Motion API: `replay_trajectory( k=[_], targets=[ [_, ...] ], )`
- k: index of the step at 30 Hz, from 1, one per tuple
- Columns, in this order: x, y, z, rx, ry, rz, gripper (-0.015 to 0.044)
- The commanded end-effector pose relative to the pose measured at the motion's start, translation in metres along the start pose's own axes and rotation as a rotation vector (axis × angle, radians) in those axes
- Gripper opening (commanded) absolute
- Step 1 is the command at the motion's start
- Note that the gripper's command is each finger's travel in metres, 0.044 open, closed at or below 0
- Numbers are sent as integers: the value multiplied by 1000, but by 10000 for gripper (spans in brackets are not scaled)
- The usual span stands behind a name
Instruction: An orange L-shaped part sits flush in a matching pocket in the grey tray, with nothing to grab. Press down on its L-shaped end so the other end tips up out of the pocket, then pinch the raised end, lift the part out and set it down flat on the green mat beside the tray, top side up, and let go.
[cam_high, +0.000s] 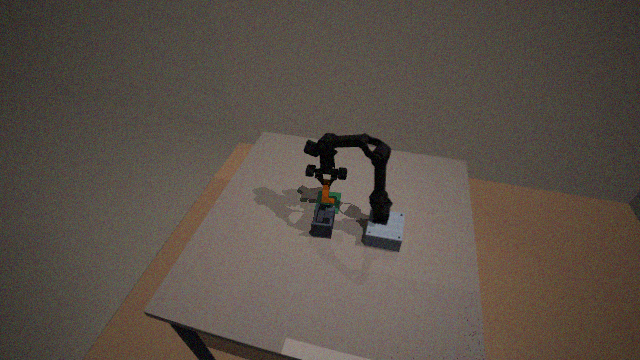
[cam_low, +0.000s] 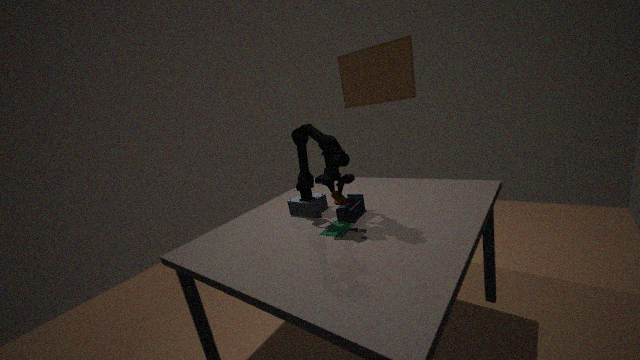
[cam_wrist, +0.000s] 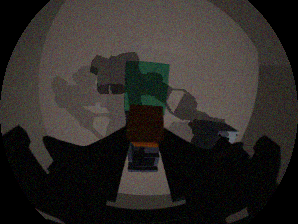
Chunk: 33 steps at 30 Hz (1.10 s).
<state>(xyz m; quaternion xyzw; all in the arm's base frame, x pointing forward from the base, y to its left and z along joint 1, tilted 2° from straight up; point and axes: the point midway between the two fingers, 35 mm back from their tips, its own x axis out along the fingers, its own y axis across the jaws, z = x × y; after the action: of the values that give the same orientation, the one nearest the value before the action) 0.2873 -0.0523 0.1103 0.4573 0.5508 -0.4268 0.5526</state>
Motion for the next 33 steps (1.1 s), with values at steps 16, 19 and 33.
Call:
replay_trajectory(
  k=[16,19,33],
  targets=[
    [2,-4,58,-2,-1,2,0],
    [6,-4,58,-2,-1,2,0],
    [28,-4,58,-2,-1,2,0]
  ],
)
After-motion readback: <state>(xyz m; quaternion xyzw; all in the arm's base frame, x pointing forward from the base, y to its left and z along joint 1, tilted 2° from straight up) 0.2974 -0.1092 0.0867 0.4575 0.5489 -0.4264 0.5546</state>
